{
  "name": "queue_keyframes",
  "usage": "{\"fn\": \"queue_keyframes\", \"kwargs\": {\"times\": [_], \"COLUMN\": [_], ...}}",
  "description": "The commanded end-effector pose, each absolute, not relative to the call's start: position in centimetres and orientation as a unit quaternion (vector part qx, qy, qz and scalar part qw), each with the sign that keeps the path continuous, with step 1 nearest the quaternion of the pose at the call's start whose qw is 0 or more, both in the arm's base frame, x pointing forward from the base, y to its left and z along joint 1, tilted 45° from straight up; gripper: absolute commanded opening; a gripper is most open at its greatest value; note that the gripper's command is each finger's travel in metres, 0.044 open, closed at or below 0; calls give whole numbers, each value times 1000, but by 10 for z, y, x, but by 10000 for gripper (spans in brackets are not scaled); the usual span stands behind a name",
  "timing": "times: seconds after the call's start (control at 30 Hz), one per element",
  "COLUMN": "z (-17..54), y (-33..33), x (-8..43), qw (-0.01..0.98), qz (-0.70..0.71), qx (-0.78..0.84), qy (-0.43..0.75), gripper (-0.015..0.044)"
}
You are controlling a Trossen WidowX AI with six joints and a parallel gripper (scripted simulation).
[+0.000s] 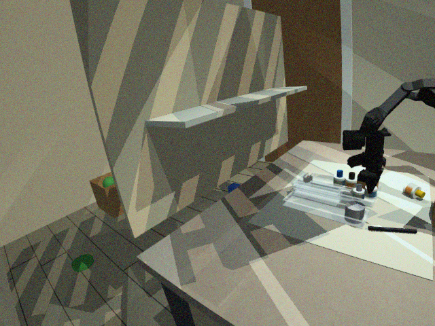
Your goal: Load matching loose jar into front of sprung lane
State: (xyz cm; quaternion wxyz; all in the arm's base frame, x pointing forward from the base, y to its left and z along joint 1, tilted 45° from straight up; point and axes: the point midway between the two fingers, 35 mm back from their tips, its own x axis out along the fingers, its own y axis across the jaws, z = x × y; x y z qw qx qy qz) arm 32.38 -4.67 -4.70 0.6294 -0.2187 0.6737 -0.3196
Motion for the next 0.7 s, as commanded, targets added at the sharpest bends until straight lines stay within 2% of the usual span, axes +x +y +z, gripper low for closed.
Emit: {"fn": "queue_keyframes", "kwargs": {"times": [0.0, 0.67], "z": [-43, -42], "y": [-46, -47], "x": [335, 340], "qw": [640, 640], "qz": [-322, -322], "qx": [-219, -219], "qy": [663, 663], "gripper": [0, 0]}}
